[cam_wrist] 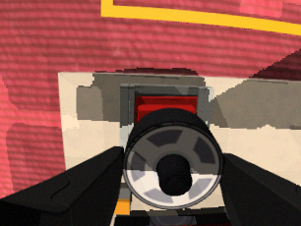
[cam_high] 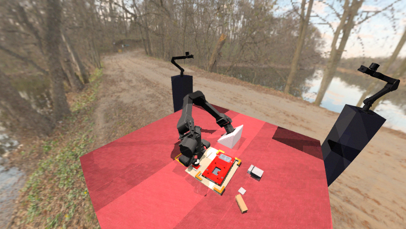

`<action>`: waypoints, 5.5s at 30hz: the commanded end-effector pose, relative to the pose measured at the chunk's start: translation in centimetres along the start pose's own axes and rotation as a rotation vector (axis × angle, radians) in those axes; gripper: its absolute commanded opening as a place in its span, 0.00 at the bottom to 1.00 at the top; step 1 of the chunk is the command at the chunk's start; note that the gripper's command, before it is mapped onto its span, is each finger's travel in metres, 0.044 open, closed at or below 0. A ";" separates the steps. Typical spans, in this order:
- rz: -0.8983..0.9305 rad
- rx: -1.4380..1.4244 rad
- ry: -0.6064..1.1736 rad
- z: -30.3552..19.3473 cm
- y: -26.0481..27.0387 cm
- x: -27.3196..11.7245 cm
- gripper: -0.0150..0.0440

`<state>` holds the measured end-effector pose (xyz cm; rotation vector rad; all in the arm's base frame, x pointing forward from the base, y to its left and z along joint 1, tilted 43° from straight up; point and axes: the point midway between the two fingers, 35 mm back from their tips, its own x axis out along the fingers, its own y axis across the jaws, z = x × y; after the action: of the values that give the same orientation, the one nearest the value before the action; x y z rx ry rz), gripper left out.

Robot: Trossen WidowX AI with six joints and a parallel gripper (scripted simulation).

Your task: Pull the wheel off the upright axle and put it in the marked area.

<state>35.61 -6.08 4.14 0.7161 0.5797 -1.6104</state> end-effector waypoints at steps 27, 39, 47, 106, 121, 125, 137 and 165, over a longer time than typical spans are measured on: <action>0.016 -0.009 0.006 -0.2 -0.1 -2.0 0.25; 0.016 -0.010 0.005 -0.2 -0.1 -2.4 0.25; 0.016 -0.010 0.005 -0.2 -0.1 -2.7 0.25; 0.013 -0.014 0.000 10.1 -5.7 -5.5 0.25; 0.015 -0.014 0.002 10.0 -5.3 -0.2 0.25; 0.015 -0.013 0.000 10.1 -5.4 1.9 0.25; 0.015 -0.006 0.001 10.2 -5.5 3.7 0.43; 0.009 -0.019 0.003 6.4 -13.7 -6.6 1.00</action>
<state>23.78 -5.10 12.83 0.7086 0.5994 -1.5792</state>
